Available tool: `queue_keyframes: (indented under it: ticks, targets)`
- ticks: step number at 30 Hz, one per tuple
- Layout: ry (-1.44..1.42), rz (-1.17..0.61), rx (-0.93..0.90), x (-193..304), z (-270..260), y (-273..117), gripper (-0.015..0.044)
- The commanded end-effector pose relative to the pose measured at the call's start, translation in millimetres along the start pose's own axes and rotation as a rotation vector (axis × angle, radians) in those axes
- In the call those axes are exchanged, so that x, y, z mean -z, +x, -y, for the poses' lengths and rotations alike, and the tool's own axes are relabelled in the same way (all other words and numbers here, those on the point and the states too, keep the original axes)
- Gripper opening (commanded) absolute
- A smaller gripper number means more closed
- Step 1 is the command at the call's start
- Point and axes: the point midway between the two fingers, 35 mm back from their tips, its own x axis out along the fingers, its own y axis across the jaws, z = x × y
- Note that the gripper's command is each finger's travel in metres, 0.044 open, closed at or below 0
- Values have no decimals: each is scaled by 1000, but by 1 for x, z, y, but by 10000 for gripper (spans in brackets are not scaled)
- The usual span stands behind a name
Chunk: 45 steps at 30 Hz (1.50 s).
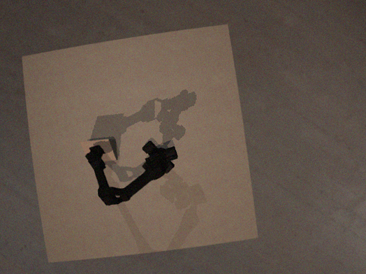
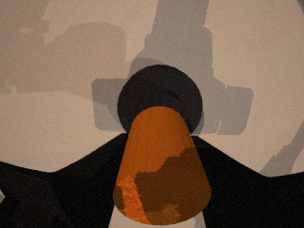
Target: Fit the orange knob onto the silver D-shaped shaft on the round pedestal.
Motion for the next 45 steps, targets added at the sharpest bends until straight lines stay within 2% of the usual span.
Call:
queue_keyframes:
  ticks: [1, 45]
  targets:
    - [5, 1, -2, 1, 0, 2, 0]
    - [-11, 1, -2, 0, 3, 4, 0]
